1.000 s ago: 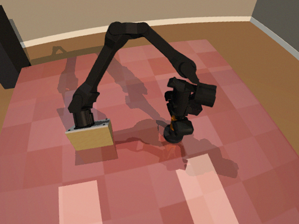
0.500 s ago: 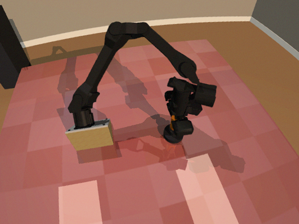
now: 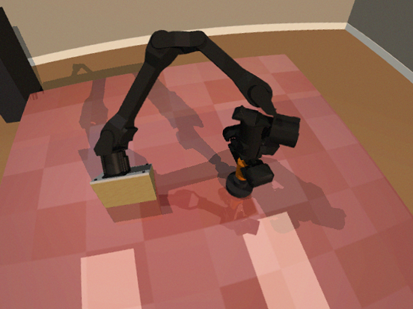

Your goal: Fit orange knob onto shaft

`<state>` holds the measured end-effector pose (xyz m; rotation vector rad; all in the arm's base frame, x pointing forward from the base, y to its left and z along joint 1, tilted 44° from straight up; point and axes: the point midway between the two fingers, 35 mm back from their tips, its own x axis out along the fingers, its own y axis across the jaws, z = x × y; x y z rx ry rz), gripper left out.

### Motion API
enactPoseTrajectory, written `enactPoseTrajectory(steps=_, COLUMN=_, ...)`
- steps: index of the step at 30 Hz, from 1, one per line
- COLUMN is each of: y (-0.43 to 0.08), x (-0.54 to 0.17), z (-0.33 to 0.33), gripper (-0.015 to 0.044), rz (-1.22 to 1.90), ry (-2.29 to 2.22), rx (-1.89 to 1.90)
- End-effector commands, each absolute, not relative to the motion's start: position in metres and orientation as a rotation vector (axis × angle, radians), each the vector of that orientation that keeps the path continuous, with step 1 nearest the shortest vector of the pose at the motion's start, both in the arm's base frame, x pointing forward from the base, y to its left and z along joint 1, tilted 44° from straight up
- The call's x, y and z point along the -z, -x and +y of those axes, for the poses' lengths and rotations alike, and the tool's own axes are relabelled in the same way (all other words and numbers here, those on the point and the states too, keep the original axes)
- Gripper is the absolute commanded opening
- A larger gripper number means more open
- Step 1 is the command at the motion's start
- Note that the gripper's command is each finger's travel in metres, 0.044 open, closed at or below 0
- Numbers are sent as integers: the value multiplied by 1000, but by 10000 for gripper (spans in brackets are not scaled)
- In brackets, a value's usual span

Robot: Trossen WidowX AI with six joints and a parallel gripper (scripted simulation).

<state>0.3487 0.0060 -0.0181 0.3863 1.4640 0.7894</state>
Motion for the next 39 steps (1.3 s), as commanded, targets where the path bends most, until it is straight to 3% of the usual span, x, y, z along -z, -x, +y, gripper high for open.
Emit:
enactPoseTrajectory(steps=1, y=-349, x=19, z=6, gripper=0, rz=1453, ry=-373, rx=-802)
enactPoseTrajectory(steps=39, y=-348, x=17, z=5, gripper=0, rz=1453, ry=-373, rx=-802)
